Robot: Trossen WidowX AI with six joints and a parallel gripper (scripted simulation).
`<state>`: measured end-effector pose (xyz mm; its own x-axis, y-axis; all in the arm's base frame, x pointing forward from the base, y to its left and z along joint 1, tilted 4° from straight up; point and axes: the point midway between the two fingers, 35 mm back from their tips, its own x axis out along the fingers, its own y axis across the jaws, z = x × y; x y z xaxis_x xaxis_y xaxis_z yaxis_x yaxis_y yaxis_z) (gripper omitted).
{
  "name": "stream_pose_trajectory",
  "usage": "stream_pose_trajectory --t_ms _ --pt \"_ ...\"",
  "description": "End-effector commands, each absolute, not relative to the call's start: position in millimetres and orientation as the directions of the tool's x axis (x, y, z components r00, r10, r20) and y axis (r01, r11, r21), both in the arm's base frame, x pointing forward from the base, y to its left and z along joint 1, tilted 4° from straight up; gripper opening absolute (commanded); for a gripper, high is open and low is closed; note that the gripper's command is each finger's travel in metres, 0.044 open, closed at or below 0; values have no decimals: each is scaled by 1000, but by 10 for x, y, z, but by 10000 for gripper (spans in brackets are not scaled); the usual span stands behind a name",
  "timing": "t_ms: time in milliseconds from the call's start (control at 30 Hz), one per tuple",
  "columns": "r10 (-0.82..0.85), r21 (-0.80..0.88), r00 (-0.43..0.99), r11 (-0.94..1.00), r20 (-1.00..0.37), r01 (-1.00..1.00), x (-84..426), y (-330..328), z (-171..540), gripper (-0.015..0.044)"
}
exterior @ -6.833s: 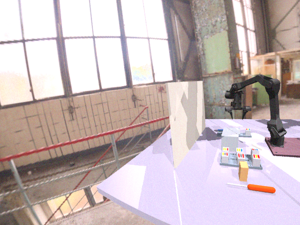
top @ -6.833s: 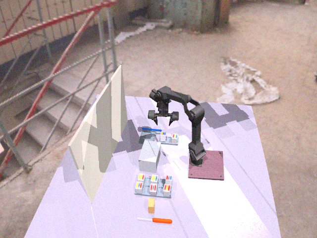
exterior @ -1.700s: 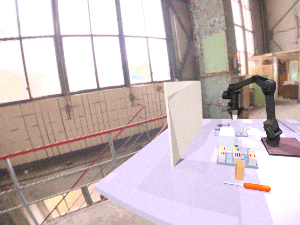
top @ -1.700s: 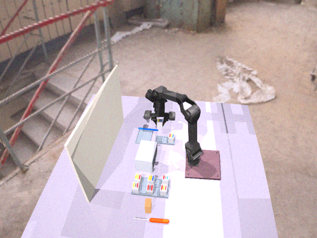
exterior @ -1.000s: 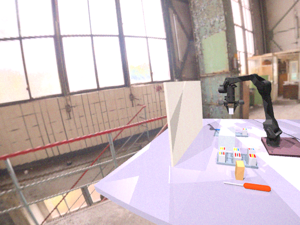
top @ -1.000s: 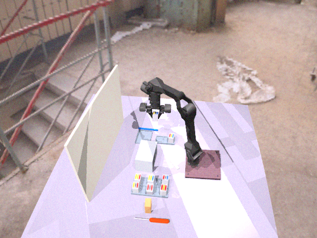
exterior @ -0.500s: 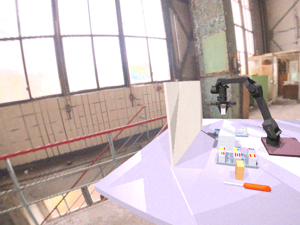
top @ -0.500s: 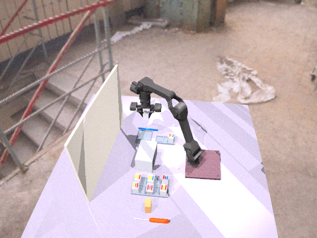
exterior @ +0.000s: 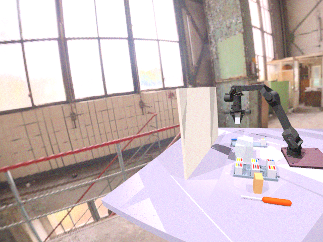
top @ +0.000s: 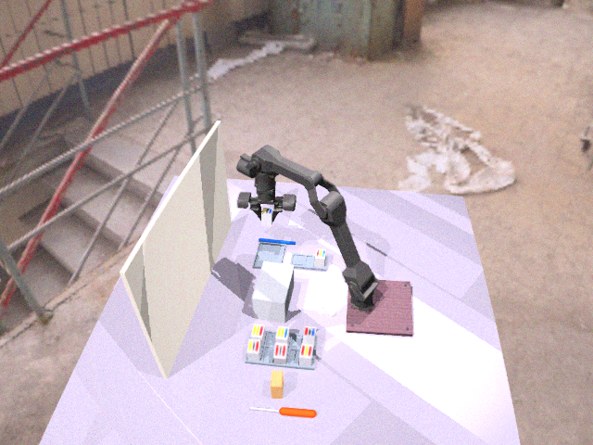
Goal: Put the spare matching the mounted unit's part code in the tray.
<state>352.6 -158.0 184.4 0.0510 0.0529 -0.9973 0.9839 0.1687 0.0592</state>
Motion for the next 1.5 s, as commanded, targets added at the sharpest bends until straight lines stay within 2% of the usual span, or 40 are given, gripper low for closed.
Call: stream_pose_trajectory --t_ms 0,1467 --pt "58 57 48 163 -997 985 3537 -1577 1804 0" --pt "59 56 47 163 -997 985 3604 -1584 1509 0"
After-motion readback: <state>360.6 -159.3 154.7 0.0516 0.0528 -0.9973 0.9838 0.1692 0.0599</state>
